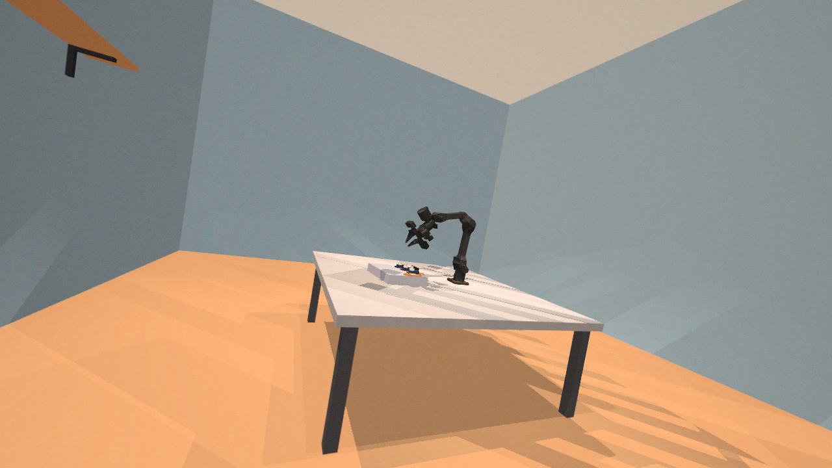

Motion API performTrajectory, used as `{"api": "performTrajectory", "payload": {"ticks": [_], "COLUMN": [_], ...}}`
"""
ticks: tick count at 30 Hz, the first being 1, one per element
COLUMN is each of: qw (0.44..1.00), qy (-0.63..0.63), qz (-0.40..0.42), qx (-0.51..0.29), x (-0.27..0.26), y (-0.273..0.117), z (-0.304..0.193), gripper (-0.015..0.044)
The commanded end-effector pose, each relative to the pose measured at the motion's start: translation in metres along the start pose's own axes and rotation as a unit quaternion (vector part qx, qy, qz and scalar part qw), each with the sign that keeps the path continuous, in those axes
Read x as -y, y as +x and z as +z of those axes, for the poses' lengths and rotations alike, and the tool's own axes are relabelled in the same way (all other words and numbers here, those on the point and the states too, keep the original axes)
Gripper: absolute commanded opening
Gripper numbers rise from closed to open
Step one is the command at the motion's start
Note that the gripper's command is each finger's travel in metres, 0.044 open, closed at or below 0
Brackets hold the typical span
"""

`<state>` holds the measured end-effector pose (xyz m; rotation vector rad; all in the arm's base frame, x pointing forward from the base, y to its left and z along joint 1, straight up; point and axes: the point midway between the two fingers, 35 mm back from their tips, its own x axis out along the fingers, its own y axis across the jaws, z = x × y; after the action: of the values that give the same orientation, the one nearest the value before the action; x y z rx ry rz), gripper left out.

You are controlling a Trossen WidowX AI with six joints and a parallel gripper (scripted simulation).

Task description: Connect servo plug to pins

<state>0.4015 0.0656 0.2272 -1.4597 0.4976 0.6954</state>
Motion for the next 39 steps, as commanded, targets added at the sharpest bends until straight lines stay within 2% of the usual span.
{"api": "performTrajectory", "payload": {"ticks": [1, 10, 19, 29, 39], "qw": [0.998, 0.975, 0.93, 0.854, 0.754], "qy": [-0.064, -0.198, -0.327, -0.459, -0.573], "qz": [0.028, 0.096, 0.159, 0.218, 0.264], "qx": [0.002, 0.021, 0.056, 0.11, 0.179], "x": [-0.002, -0.014, -0.028, -0.046, -0.065], "y": [0.007, 0.025, 0.04, 0.054, 0.065], "z": [0.005, 0.015, 0.025, 0.036, 0.046], "gripper": [0.0115, 0.0115, 0.0115, 0.0115, 0.0115]}}
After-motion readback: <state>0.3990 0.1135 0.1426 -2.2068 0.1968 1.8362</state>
